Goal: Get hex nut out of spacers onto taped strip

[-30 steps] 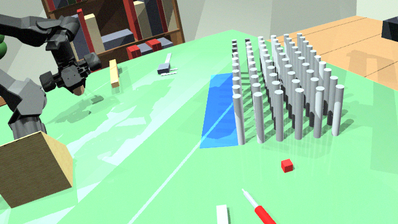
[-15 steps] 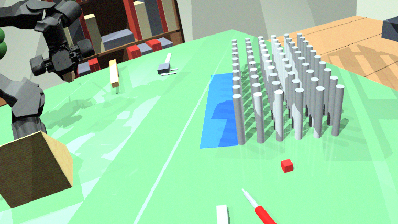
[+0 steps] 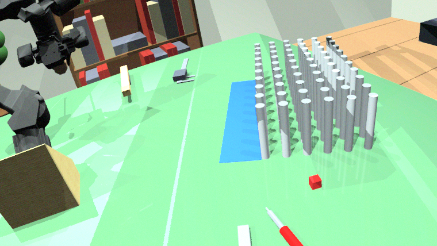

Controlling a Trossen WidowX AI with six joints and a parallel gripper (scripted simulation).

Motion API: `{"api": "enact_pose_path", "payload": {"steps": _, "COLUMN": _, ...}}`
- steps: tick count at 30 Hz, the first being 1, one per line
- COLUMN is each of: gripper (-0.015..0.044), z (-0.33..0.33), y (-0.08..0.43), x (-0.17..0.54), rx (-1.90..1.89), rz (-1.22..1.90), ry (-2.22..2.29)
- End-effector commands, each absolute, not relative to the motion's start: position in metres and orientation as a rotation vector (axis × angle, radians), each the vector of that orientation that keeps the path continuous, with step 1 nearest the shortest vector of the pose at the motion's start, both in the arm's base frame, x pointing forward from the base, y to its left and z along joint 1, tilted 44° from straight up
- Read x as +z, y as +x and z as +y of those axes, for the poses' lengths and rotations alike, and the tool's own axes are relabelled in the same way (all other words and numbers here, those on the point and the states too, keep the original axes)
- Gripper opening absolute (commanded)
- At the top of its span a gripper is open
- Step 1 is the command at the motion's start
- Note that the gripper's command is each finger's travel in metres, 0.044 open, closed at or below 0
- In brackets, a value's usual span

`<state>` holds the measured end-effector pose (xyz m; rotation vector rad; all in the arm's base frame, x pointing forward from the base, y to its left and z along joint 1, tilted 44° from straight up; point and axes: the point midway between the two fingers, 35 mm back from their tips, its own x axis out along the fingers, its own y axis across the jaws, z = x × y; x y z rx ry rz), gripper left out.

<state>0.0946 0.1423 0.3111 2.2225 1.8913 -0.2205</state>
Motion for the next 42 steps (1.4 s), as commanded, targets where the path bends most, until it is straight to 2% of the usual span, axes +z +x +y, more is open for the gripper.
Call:
{"api": "enact_pose_path", "payload": {"steps": 1, "gripper": 0.0, "z": 0.14, "y": 0.088, "x": 0.325, "rx": -0.174, "rz": 1.896, "ry": 2.257}}
{"api": "enact_pose_path", "payload": {"steps": 14, "gripper": 0.0, "z": 0.129, "y": 0.11, "x": 0.316, "rx": -0.087, "rz": 1.691, "ry": 2.221}}
{"api": "enact_pose_path", "payload": {"steps": 42, "gripper": 0.0, "z": 0.099, "y": 0.163, "x": 0.3, "rx": 0.339, "rz": 1.198, "ry": 1.464}}
